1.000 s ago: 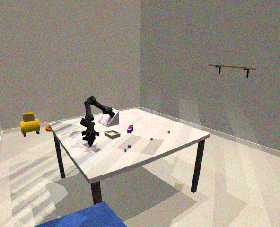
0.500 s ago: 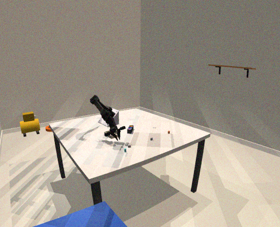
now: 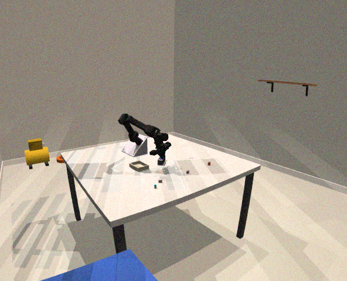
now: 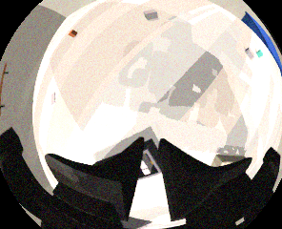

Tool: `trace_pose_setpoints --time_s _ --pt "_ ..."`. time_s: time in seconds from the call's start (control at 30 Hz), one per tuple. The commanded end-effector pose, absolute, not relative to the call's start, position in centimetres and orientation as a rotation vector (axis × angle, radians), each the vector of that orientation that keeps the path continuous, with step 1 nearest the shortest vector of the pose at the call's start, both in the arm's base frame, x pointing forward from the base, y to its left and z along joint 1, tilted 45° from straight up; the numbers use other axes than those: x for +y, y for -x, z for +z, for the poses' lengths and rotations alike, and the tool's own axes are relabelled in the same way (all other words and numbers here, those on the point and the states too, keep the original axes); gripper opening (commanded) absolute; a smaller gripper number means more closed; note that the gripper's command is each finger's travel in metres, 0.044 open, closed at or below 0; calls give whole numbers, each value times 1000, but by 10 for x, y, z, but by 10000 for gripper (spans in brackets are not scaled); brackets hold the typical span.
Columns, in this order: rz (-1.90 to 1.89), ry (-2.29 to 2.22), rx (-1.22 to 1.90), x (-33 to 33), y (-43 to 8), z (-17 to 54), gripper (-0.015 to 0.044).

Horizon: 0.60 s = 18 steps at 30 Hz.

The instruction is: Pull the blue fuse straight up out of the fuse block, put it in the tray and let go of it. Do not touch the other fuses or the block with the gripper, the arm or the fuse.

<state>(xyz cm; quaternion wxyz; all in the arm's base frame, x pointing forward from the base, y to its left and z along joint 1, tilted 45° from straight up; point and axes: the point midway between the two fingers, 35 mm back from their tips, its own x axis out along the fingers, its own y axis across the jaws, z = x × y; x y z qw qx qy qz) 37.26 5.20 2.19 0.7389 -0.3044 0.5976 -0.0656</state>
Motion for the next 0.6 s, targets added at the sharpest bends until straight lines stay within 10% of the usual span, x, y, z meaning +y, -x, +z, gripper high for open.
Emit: trace_pose_setpoints --time_s 0.0,0.57 --pt "-39 955 1433 72 -329 3 72" --pt "89 1326 1536 84 -285 -9 72"
